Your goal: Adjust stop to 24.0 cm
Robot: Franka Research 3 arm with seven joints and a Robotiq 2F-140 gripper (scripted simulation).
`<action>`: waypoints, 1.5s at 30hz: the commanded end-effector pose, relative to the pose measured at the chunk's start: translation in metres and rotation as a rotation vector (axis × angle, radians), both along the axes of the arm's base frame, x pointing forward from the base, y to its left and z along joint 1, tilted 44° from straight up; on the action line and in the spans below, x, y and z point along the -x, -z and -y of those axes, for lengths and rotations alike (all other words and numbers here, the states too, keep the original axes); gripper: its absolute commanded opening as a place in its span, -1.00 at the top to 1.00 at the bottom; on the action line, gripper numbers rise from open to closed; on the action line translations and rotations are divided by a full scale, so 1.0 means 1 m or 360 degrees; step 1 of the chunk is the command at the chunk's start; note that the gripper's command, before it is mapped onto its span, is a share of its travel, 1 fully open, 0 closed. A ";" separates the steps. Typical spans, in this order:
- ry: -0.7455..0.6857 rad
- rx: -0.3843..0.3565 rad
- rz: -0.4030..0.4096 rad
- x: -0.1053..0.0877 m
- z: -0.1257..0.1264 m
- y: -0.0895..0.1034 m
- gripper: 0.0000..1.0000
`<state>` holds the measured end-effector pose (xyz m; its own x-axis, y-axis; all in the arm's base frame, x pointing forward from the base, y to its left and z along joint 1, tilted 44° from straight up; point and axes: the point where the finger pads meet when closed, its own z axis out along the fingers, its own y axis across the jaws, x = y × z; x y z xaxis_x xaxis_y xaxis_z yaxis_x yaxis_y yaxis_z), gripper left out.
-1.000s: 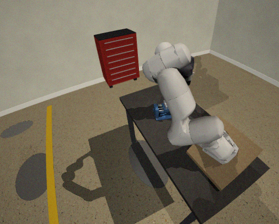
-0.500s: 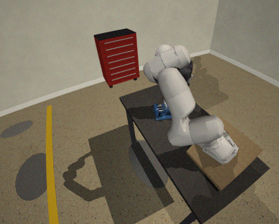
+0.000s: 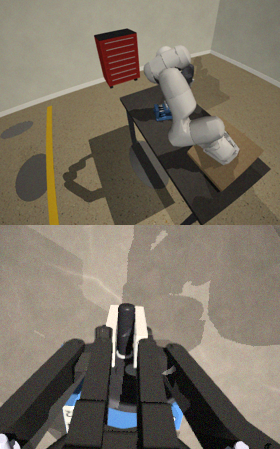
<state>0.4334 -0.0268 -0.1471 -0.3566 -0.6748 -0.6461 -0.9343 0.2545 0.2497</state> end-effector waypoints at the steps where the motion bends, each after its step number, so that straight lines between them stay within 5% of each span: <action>1: -0.0011 -0.0007 0.0007 0.007 -0.003 0.000 0.92; 27: -0.0011 -0.0007 0.0007 0.037 0.004 -0.023 0.92; 45: -0.0011 -0.0007 0.0007 0.029 0.028 -0.043 0.92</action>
<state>0.3976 -0.0452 -0.1091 -0.3431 -0.6740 -0.6543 -0.9392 0.2370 0.2483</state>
